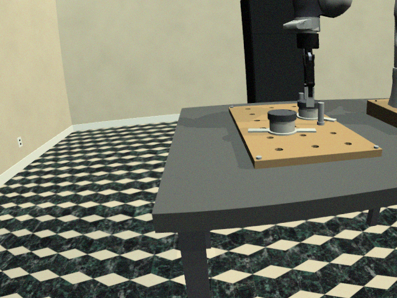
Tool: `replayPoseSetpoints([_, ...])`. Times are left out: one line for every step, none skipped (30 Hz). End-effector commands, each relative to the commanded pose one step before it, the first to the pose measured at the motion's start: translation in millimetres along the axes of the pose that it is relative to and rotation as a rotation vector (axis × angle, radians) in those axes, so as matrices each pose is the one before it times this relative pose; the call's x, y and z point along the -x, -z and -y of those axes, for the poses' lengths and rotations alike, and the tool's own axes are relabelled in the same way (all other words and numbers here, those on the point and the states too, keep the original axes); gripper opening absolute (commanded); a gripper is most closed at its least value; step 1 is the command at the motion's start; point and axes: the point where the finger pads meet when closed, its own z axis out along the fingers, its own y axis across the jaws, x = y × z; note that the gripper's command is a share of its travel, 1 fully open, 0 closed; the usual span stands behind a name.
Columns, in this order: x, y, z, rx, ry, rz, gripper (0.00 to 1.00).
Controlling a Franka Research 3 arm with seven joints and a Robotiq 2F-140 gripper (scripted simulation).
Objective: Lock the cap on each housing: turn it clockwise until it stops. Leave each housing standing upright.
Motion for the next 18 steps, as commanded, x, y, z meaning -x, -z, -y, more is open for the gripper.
replayPoseSetpoints([2.09, -1.32, 0.16, 0.01409, -0.13797, 0.00642, 0.1])
replayPoseSetpoints([0.0, 0.0, 0.0, 0.0, -0.00252, 0.0, 0.1])
replayPoseSetpoints([0.0, 0.0, 0.0, 0.0, -0.00099, 0.0, 0.1])
replayPoseSetpoints([0.0, 0.0, 0.0, 0.0, -0.00015, 0.0, 0.1])
replayPoseSetpoints([0.0, 0.0, 0.0, 0.0, -0.00015, 0.0, 0.1])
replayPoseSetpoints([0.0, 0.0, 0.0, 0.0, -0.00099, 0.0, 0.1])
replayPoseSetpoints([0.0, 0.0, 0.0, 0.0, 0.0, 0.0, 0.1])
replayPoseSetpoints([0.0, 0.0, 0.0, 0.0, 0.0, 0.0, 0.1])
replayPoseSetpoints([0.0, 0.0, 0.0, 0.0, -0.00252, 0.0, 0.1])
replayPoseSetpoints([0.0, 0.0, 0.0, 0.0, -0.00456, 0.0, 0.1])
replayPoseSetpoints([0.0, 0.0, 0.0, 0.0, -0.00696, 0.0, 0.1])
replayPoseSetpoints([0.0, 0.0, 0.0, 0.0, -0.00959, 0.0, 0.1])
replayPoseSetpoints([0.0, 0.0, 0.0, 0.0, -0.01232, 0.0, 0.1])
replayPoseSetpoints([0.0, 0.0, 0.0, 0.0, -0.01503, 0.0, 0.1])
replayPoseSetpoints([0.0, 0.0, 0.0, 0.0, -0.01763, 0.0, 0.1])
replayPoseSetpoints([0.0, 0.0, 0.0, 0.0, -0.02002, 0.0, 0.1])
replayPoseSetpoints([0.0, 0.0, 0.0, 0.0, -0.02212, 0.0, 0.1])
replayPoseSetpoints([0.0, 0.0, 0.0, 0.0, -0.02389, 0.0, 0.1])
